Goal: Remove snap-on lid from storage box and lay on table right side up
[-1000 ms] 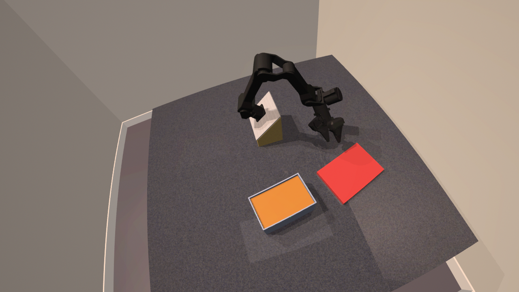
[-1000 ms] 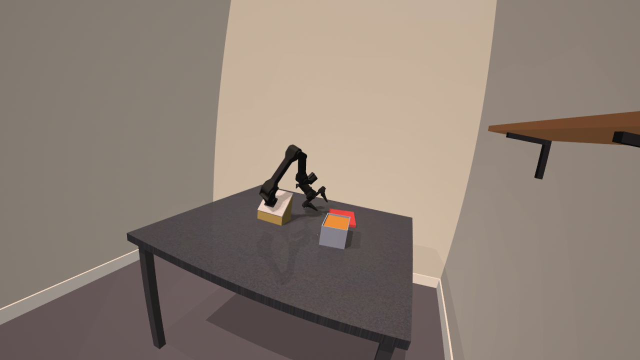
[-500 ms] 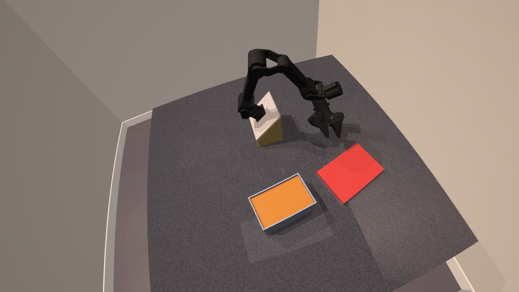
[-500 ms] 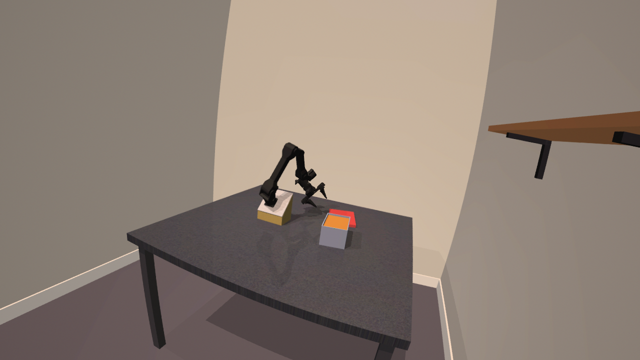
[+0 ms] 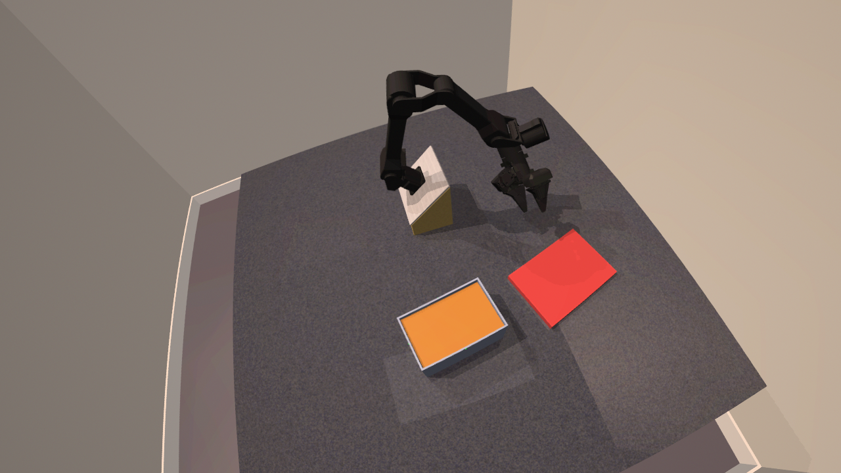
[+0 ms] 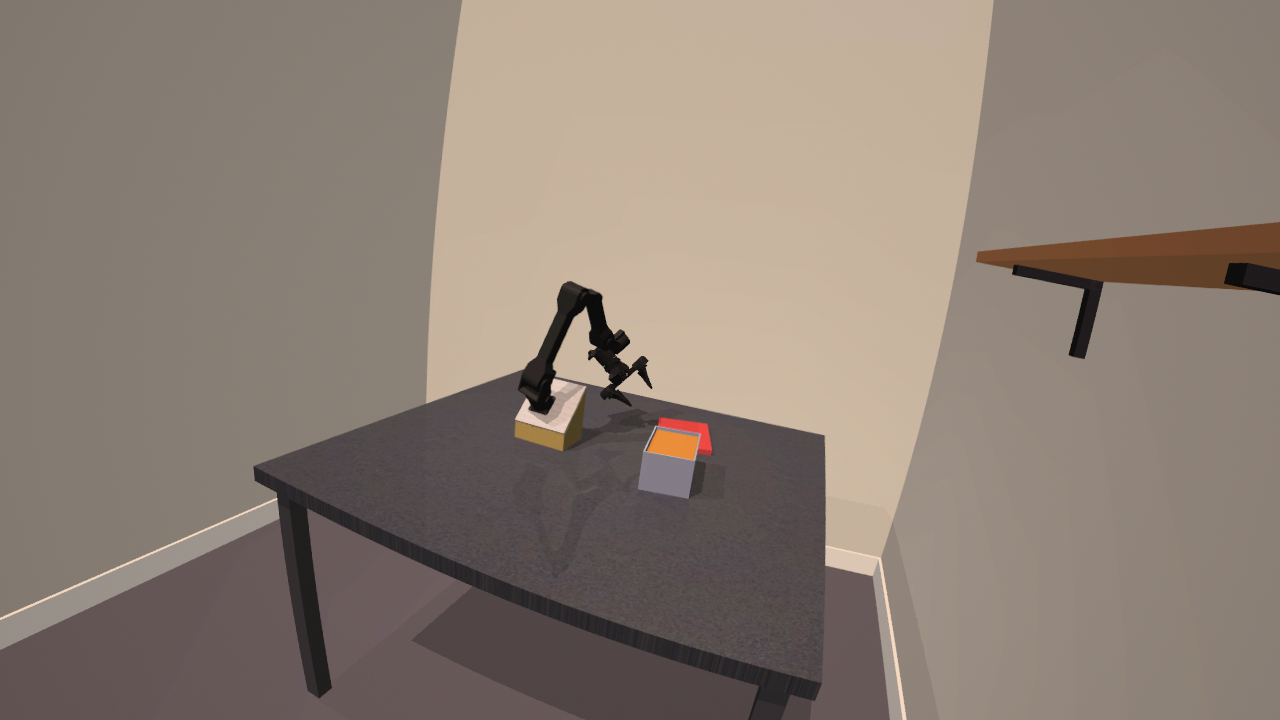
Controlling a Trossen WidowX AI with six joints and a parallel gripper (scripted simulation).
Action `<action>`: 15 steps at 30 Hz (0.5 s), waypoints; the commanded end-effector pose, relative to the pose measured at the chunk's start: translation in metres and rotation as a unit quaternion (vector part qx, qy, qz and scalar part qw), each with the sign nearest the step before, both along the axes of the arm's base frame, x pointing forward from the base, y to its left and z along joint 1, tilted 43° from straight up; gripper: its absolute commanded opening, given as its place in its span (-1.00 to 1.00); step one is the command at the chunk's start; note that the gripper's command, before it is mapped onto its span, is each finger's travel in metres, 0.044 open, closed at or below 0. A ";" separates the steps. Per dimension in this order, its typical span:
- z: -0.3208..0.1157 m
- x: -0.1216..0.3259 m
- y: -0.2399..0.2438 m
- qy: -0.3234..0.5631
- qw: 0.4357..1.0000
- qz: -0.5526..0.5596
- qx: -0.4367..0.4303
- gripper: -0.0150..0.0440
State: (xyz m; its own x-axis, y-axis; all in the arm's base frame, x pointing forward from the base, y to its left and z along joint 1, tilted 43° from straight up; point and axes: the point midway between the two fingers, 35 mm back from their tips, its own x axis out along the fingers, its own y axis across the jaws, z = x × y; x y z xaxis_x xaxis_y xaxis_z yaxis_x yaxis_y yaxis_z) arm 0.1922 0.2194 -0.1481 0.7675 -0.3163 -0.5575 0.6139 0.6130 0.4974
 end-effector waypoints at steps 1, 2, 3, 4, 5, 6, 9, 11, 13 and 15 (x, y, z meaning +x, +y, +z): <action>0.006 -0.003 0.007 0.001 1.000 -0.001 0.005 1.00; 0.007 -0.004 0.008 0.001 1.000 -0.001 0.005 1.00; 0.009 -0.004 0.009 0.001 1.000 -0.001 0.005 1.00; 0.010 -0.005 0.010 0.001 1.000 -0.001 0.005 1.00; 0.012 -0.006 0.011 0.002 1.000 -0.001 0.005 1.00; 0.013 -0.007 0.012 0.002 1.000 -0.001 0.005 1.00; 0.017 -0.009 0.016 0.002 1.000 -0.001 0.005 1.00; 0.020 -0.010 0.018 0.002 1.000 -0.001 0.005 1.00; 0.020 -0.010 0.018 0.002 1.000 -0.001 0.005 1.00; 0.017 -0.009 0.014 0.002 1.000 -0.001 0.005 1.00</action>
